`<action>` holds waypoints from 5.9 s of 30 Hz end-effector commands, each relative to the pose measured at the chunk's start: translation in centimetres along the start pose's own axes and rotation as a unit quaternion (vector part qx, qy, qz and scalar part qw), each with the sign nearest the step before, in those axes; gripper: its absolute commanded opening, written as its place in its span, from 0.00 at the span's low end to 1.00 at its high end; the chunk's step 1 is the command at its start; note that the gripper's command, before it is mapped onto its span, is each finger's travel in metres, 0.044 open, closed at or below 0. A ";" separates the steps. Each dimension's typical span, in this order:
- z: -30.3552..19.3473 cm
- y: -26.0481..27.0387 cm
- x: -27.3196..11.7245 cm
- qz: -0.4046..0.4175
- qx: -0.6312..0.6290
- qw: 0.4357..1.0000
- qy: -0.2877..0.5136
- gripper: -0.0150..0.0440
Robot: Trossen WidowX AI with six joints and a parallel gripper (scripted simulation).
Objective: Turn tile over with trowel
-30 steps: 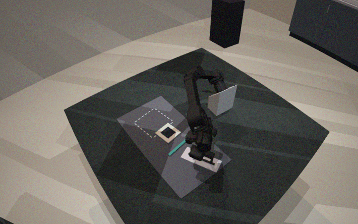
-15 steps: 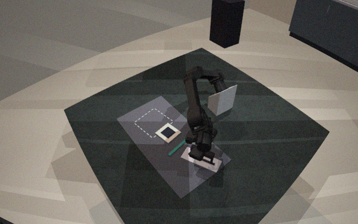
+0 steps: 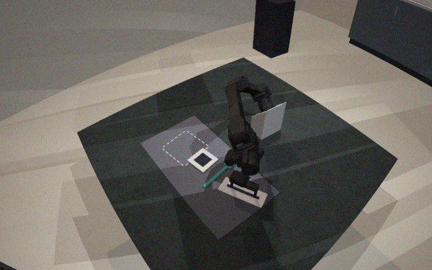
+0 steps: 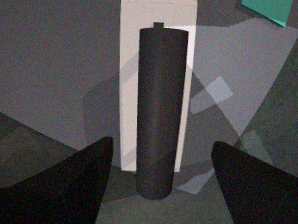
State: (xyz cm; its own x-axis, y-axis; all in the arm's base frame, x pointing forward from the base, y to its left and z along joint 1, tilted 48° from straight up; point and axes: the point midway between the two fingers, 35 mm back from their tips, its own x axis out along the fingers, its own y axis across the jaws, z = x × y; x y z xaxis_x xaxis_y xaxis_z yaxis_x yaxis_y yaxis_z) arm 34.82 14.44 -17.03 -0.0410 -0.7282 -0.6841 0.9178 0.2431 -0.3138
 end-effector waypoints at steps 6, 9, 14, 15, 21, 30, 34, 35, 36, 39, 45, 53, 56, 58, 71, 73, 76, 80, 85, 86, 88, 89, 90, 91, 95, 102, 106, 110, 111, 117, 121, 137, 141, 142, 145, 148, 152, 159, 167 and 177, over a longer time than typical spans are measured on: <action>0.0 0.0 -1.4 0.001 0.000 1.000 0.000 0.76; -0.1 0.1 -1.3 0.005 -0.015 1.000 0.002 0.76; -0.7 0.5 -0.8 0.028 -0.090 0.996 0.010 0.76; -0.8 0.6 -0.7 0.033 -0.106 0.994 0.011 0.76; -1.5 1.0 -0.2 0.064 -0.203 0.977 0.013 0.76; -2.3 1.5 0.5 0.109 -0.337 0.935 0.003 0.76; -2.5 1.6 0.7 0.123 -0.378 0.918 -0.003 0.76; -2.6 1.6 0.7 0.125 -0.386 0.914 -0.004 0.76; -2.6 1.7 0.7 0.128 -0.393 0.911 -0.006 0.76; -2.7 1.7 0.8 0.139 -0.426 0.894 -0.013 0.76; -2.9 1.8 1.0 0.165 -0.506 0.846 -0.036 0.76; -3.0 1.9 1.3 0.194 -0.606 0.767 -0.077 0.76; -3.0 1.9 1.4 0.202 -0.641 0.735 -0.095 0.76; -3.0 1.9 1.4 0.206 -0.660 0.714 -0.106 0.76; -2.6 1.9 1.4 0.218 -0.764 0.578 -0.187 0.76; -2.5 1.8 1.4 0.217 -0.777 0.556 -0.200 0.76; -2.3 1.7 1.3 0.215 -0.795 0.522 -0.220 0.76; -2.1 1.5 1.2 0.211 -0.820 0.470 -0.249 0.76; -1.8 1.1 1.1 0.201 -0.847 0.402 -0.285 0.76; -1.8 1.0 1.1 0.198 -0.851 0.388 -0.292 0.76; -1.5 0.8 1.0 0.194 -0.859 0.363 -0.305 0.76; -1.4 0.7 1.0 0.191 -0.862 0.351 -0.311 0.76; -1.3 0.6 1.0 0.188 -0.866 0.338 -0.318 0.76; -1.2 0.5 0.9 0.185 -0.869 0.326 -0.324 0.76; -0.7 0.0 0.8 0.172 -0.879 0.275 -0.349 0.76; 0.2 -1.1 0.9 0.136 -0.892 0.187 -0.388 0.76; 0.7 -1.9 1.5 0.103 -0.900 0.133 -0.402 0.76; 1.2 -2.9 2.3 0.066 -0.906 0.079 -0.410 0.76; 1.4 -3.1 2.4 0.057 -0.907 0.065 -0.411 0.76; 2.1 -4.5 3.4 0.007 -0.910 -0.007 -0.415 0.76; 2.1 -4.5 3.4 0.006 -0.910 -0.009 -0.415 0.76; 2.1 -3.0 4.5 0.006 -0.910 -0.009 -0.415 0.76; 2.1 -2.5 4.9 0.006 -0.910 -0.009 -0.415 0.76; 2.1 -2.4 5.0 0.006 -0.910 -0.009 -0.415 0.76; 2.1 -2.0 5.3 0.006 -0.910 -0.009 -0.415 0.76; 2.1 -1.7 5.6 0.006 -0.910 -0.009 -0.415 0.76; 2.1 -1.2 6.1 0.006 -0.910 -0.009 -0.415 0.76; 2.1 -0.4 6.9 0.005 -0.910 -0.009 -0.415 0.76; 2.1 0.0 7.3 0.005 -0.910 -0.009 -0.415 0.63; 2.1 0.0 7.3 0.005 -0.910 -0.009 -0.415 0.42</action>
State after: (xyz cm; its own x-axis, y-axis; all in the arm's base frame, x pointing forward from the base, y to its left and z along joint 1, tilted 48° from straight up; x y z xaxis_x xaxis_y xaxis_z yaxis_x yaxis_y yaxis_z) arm 35.37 7.75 -20.55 0.6608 -0.2870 -0.6936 -0.6292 -0.7156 -0.3034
